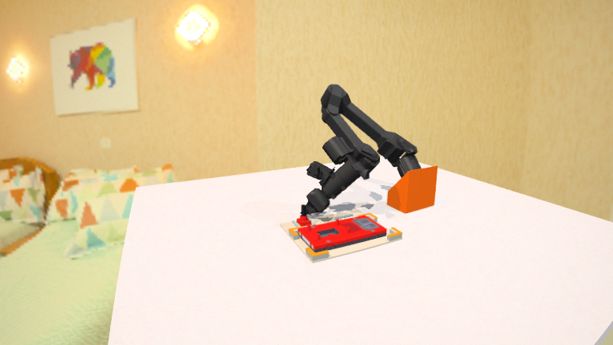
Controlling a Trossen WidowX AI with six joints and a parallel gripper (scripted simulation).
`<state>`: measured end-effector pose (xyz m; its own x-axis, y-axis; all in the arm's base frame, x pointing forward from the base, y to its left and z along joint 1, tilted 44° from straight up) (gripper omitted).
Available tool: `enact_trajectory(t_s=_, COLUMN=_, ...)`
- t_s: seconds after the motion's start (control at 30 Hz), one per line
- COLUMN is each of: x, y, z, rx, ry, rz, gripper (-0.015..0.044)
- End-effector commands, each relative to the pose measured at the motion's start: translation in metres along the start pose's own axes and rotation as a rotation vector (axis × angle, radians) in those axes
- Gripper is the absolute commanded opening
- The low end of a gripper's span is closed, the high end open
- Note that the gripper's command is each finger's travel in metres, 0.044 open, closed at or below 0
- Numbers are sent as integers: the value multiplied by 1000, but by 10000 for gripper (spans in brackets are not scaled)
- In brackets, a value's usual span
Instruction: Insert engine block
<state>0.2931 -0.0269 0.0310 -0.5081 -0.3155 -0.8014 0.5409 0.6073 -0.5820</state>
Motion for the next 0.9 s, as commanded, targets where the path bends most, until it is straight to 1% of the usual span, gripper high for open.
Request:
enact_trajectory(t_s=0.0, x=-1, y=0, z=1, rx=1, ry=0, rz=-4, gripper=440)
enact_trajectory(t_s=0.07, x=-7, y=-2, z=5, rx=9, ry=0, rz=-35, gripper=440)
enact_trajectory(t_s=0.27, x=-49, y=9, z=4, rx=-42, ry=-60, rz=-144, gripper=440)
enact_trajectory(t_s=0.53, x=-55, y=32, z=12, rx=-113, ry=14, rz=56, gripper=440)
enact_trajectory(t_s=0.87, x=-61, y=53, z=17, rx=-160, ry=151, rz=326, gripper=440)
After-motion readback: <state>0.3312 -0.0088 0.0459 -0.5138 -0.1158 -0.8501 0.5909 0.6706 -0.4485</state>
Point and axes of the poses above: the point midway between the two fingers, 35 mm back from their tips, its own z axis out along the fingers, its own y axis across the jaws, x = y × z, the point moved 3 cm from there along -z, back along the fingers, and after that the axes turned 8 degrees about -z, right-handed, at the moved point
